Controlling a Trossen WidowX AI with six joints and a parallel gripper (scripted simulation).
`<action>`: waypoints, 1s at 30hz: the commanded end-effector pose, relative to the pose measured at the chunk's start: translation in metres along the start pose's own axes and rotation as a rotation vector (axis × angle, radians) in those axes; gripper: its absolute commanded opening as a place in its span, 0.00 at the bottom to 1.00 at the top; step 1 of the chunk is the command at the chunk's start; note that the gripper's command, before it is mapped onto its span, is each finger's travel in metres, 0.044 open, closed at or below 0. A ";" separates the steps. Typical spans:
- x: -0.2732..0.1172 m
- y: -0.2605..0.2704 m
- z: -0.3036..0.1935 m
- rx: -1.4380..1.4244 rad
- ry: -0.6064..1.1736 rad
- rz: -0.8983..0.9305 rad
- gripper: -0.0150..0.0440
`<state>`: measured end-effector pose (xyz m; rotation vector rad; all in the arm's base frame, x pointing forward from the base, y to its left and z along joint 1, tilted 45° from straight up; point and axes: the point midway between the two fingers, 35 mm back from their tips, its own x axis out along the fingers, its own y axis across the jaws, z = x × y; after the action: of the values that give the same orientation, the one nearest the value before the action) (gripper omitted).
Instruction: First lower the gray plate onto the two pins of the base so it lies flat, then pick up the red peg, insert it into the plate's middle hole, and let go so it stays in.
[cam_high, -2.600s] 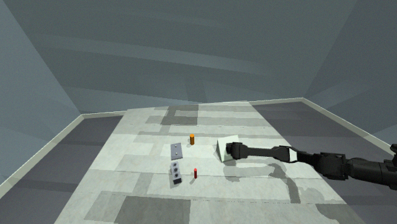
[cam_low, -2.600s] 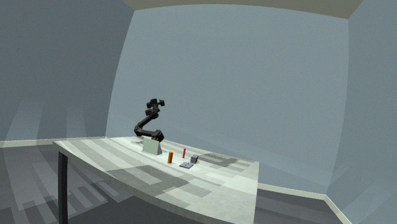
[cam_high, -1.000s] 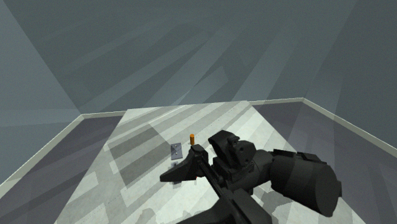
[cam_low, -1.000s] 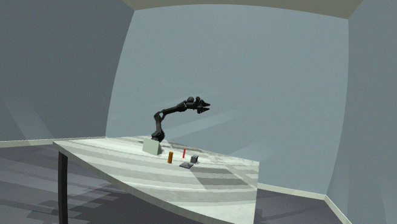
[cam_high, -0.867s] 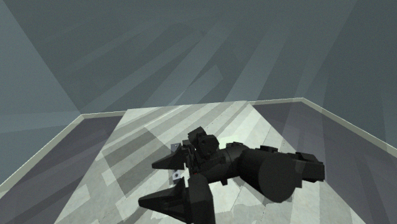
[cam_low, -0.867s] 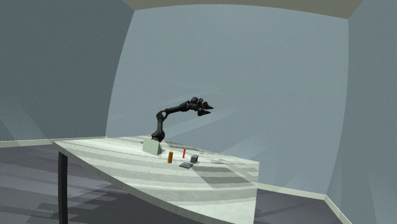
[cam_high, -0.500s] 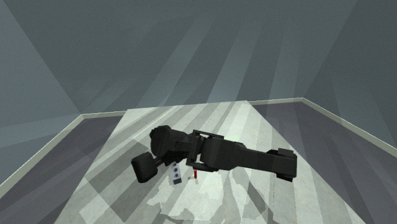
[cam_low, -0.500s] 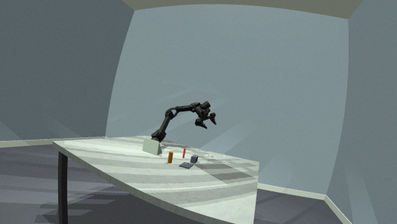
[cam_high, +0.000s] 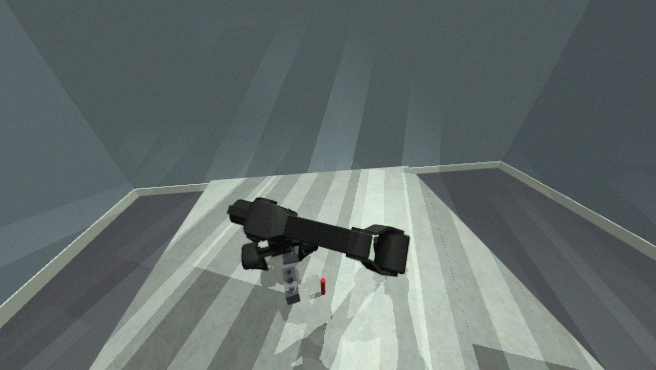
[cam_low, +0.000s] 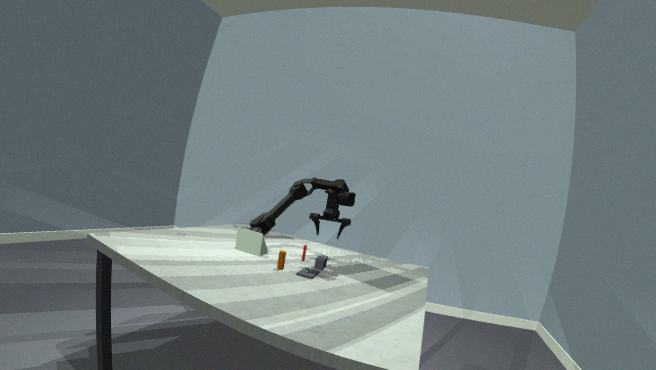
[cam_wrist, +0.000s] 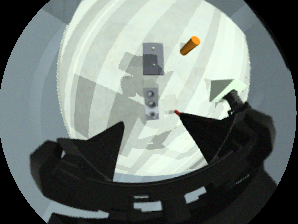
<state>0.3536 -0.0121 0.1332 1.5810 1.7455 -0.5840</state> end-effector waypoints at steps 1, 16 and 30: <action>0.003 -0.003 -0.001 0.042 0.062 -0.039 1.00; 0.078 -0.007 -0.002 0.040 0.065 -0.039 1.00; 0.098 -0.008 -0.002 0.040 0.064 -0.039 1.00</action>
<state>0.3457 0.0500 0.0641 1.6051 1.8222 -0.5946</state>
